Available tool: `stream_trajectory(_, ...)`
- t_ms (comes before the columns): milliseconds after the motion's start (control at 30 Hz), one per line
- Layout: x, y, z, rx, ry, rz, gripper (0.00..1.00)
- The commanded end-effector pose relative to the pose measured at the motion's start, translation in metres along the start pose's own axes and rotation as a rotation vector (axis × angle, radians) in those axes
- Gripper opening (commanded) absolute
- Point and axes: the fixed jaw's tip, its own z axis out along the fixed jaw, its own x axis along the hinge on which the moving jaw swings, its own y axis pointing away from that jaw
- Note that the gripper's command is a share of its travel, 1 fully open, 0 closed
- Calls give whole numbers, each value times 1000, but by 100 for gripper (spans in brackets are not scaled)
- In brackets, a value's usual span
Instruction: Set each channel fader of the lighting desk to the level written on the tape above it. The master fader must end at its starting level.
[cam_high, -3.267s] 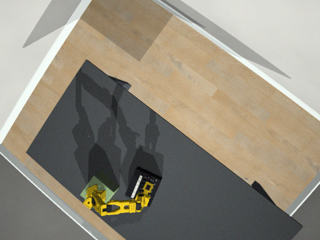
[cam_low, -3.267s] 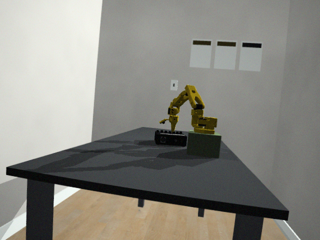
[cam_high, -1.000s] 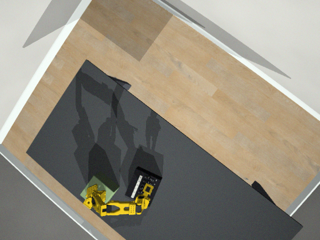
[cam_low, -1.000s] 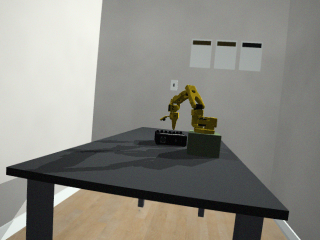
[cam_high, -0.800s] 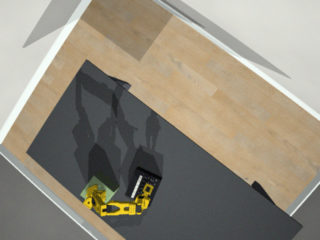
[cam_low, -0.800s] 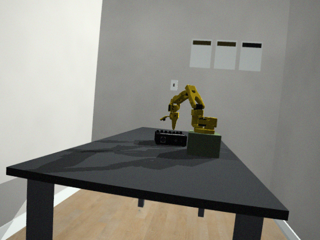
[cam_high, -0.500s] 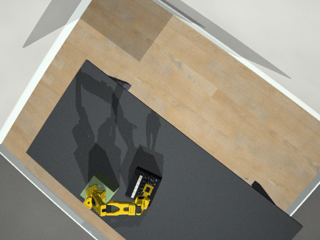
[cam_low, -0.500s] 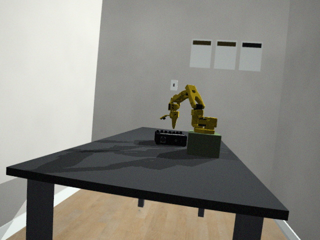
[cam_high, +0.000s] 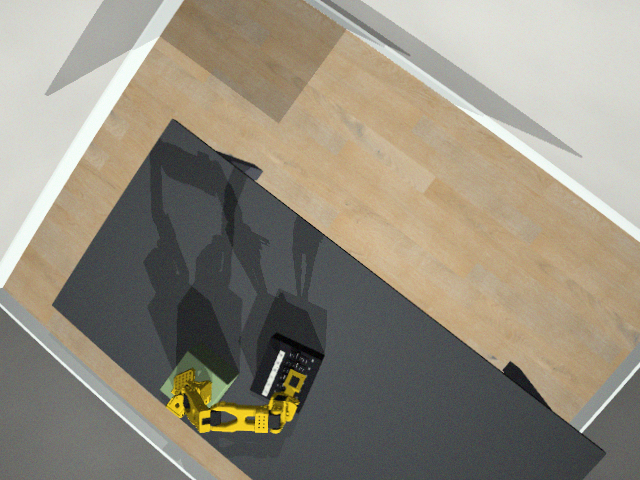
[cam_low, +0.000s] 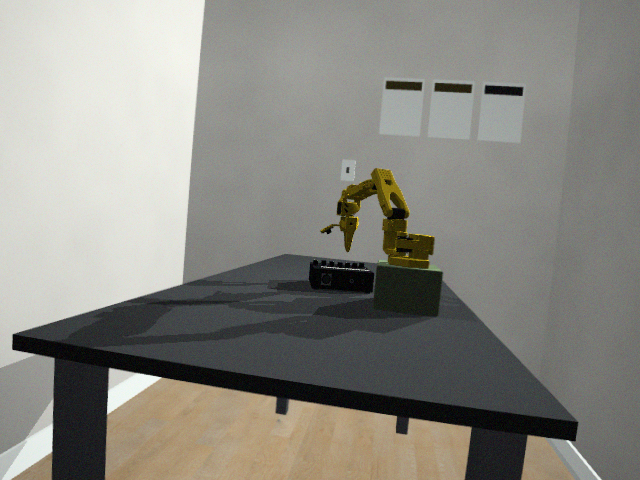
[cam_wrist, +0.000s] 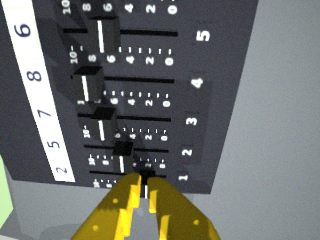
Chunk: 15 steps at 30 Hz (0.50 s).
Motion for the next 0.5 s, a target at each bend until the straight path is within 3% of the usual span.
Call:
stream_trajectory(0, 1, -3, -7, 19, -8, 1, 0)
stream_trajectory(300, 2, -2, -7, 19, -8, -35, 0)
stream_trajectory(467, 4, 1, -8, 20, -6, -238, 0)
